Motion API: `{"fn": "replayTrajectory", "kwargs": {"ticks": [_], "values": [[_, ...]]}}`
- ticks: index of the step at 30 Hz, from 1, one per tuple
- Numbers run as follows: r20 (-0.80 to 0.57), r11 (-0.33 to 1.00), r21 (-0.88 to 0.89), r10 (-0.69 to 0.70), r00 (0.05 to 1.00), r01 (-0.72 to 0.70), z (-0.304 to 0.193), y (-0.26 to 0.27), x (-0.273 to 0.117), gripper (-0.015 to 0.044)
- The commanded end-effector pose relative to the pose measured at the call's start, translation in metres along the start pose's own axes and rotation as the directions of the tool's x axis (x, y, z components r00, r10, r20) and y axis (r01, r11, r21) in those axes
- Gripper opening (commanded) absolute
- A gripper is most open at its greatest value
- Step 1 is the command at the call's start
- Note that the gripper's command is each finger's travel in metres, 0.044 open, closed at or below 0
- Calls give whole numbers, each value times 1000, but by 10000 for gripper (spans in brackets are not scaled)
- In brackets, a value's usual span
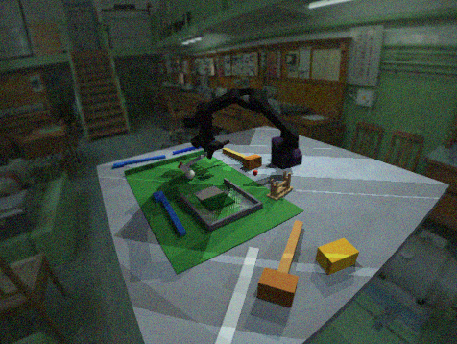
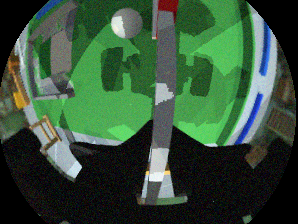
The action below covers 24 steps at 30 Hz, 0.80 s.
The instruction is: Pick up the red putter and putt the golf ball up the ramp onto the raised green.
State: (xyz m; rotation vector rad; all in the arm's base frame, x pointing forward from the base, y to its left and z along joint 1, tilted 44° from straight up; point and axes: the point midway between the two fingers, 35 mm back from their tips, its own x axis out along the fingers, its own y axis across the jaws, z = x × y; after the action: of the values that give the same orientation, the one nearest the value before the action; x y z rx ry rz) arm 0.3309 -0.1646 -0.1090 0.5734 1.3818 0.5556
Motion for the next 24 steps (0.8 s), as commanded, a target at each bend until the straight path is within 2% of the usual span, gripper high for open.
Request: {"fn": "replayTrajectory", "kwargs": {"ticks": [1,24], "values": [[1,1000,0,0,1000,0,0,0,-1,0],[7,1000,7,0,1000,0,0,-31,2,0]]}}
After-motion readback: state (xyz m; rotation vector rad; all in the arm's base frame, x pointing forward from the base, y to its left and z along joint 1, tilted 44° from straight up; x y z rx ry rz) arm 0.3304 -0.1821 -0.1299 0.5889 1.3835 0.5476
